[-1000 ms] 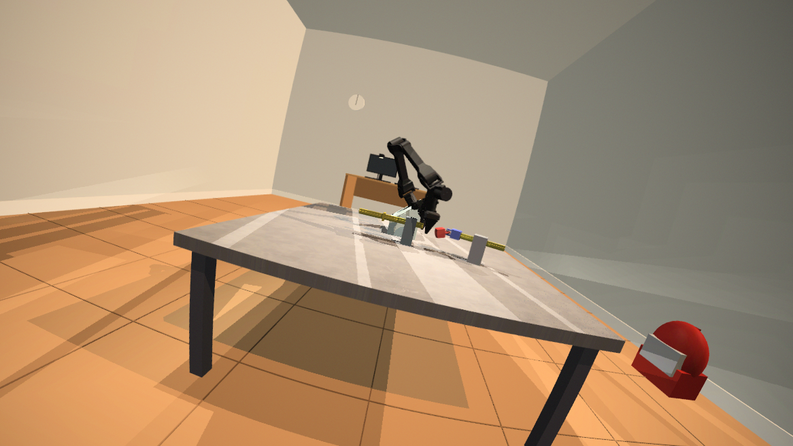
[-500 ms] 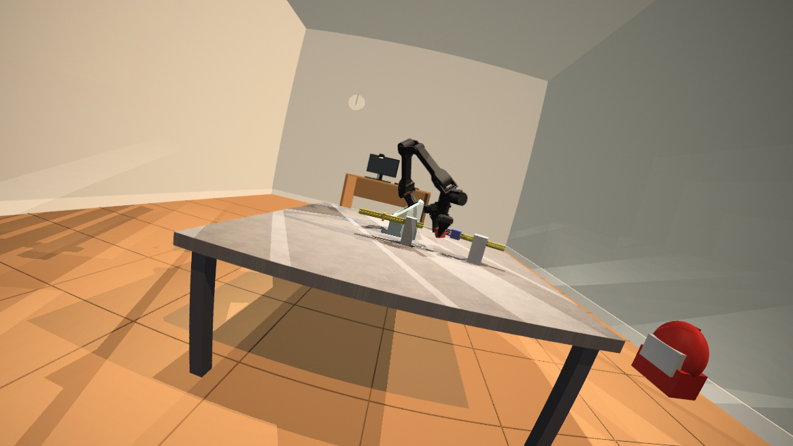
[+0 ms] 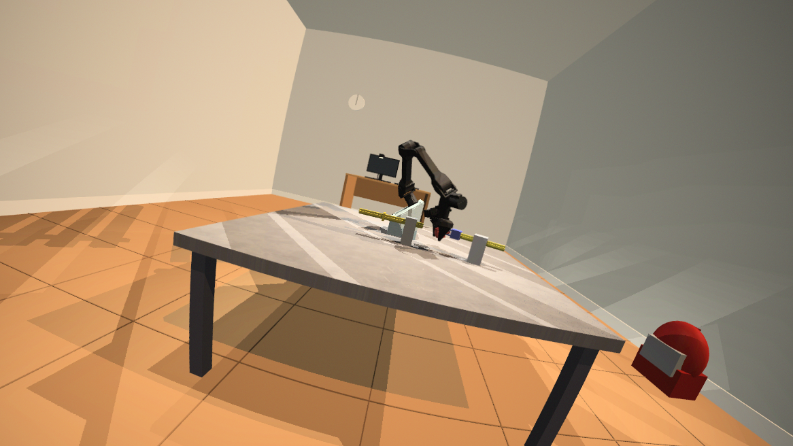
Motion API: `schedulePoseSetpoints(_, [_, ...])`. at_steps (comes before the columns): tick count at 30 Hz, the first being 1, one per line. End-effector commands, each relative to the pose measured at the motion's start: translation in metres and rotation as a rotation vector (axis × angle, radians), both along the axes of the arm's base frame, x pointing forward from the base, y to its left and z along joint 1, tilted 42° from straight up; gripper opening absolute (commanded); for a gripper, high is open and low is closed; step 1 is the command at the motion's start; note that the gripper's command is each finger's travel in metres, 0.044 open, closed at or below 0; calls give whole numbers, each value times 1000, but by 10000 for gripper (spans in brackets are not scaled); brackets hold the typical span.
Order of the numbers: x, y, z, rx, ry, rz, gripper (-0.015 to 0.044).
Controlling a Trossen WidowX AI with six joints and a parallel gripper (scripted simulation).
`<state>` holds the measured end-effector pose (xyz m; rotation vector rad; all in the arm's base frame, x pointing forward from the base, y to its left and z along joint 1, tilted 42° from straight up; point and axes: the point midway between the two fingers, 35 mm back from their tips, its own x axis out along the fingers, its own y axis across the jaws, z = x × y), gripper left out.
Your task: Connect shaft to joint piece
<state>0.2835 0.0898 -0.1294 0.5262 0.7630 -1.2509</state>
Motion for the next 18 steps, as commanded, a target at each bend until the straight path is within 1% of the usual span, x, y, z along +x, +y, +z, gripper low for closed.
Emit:
schedulePoseSetpoints(1, [0, -6, -7, -6, 3, 3, 440])
schedulePoseSetpoints(5, [1, -9, -10, -7, 3, 2, 440])
schedulePoseSetpoints(15, [1, -9, -10, -7, 3, 2, 182])
schedulePoseSetpoints(18, [1, -9, -10, -7, 3, 2, 182])
